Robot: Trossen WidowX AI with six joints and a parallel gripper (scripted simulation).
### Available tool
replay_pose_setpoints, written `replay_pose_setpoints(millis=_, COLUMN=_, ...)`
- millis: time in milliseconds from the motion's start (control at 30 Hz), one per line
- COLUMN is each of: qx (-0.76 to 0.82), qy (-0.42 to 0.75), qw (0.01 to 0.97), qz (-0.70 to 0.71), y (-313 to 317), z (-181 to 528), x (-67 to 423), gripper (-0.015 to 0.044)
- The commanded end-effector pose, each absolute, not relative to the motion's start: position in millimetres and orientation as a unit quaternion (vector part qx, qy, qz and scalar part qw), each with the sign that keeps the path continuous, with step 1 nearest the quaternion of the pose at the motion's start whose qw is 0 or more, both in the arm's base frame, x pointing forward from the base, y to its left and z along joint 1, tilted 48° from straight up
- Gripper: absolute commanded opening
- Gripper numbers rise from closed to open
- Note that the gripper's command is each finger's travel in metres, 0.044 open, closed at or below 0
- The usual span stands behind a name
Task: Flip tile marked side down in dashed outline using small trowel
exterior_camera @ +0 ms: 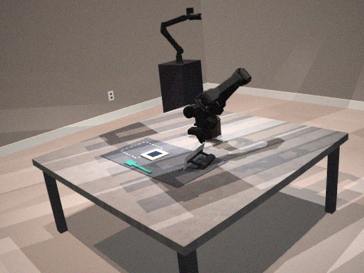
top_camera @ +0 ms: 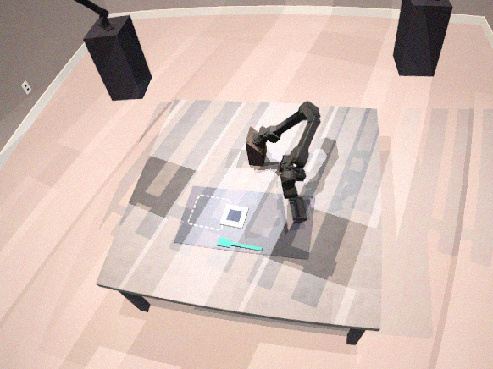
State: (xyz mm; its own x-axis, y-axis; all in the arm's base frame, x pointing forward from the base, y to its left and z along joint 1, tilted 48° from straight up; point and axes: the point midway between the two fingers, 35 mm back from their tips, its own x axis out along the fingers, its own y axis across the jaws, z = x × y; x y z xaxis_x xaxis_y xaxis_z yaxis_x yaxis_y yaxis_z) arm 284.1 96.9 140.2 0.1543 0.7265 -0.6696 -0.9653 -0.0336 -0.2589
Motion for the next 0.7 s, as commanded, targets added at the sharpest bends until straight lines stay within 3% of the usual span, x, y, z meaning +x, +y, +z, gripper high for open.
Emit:
replay_pose_setpoints(millis=0, qx=-0.344, qy=0.176, qw=0.673, qz=0.631, y=99.0, z=130.4, x=282.8, gripper=0.01)
replay_pose_setpoints(millis=667, qx=-0.344, qy=0.176, qw=0.673, qz=0.631, y=100.2, z=125.0, x=283.9, gripper=0.01)
